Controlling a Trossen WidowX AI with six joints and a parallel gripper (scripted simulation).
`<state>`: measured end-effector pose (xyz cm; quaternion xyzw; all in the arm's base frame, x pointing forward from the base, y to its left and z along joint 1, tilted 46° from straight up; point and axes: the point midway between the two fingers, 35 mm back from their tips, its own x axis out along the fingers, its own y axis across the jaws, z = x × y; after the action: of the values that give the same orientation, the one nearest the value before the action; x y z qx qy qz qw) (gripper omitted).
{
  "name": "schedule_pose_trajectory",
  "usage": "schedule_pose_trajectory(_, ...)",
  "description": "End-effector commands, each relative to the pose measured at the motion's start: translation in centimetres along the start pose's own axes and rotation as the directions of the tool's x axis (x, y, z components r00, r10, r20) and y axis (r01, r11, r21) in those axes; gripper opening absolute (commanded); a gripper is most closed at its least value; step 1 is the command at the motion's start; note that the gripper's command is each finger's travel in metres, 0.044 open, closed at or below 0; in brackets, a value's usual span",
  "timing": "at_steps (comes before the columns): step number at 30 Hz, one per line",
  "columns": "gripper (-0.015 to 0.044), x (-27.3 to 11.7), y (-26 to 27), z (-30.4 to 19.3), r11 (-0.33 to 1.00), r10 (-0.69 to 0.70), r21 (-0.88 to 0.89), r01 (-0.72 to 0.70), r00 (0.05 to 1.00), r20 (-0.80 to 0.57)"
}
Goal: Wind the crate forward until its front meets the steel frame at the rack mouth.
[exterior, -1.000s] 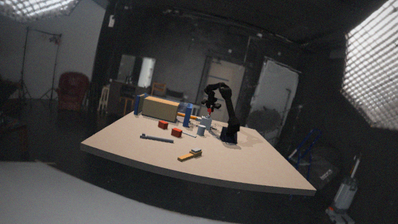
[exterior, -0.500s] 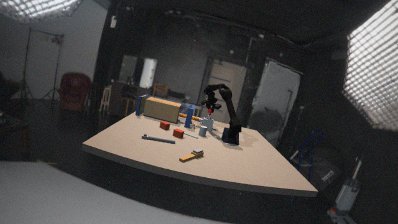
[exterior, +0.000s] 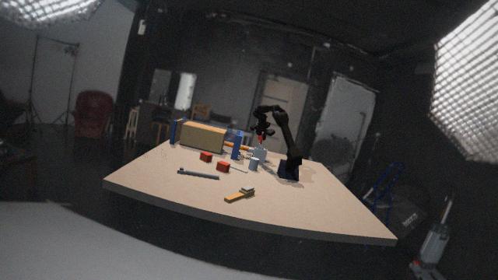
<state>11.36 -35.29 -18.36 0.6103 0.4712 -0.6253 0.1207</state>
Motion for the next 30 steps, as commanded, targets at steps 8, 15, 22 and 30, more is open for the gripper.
schedule_pose_trajectory(8, 0.0000, -0.5, 1.9, -1.9, 1.000, 0.019, -0.006, -0.019, 1.000, -0.017)
schedule_pose_trajectory(15, 0.0000, -0.8, 2.4, -2.5, 1.000, 0.019, -0.006, -0.019, 1.000, -0.017)
schedule_pose_trajectory(22, 0.0000, -1.1, 2.9, -3.2, 1.000, 0.019, -0.007, -0.019, 1.000, -0.018)
schedule_pose_trajectory(30, 0.0000, -1.5, 3.4, -4.1, 1.000, 0.019, -0.007, -0.020, 1.000, -0.018)
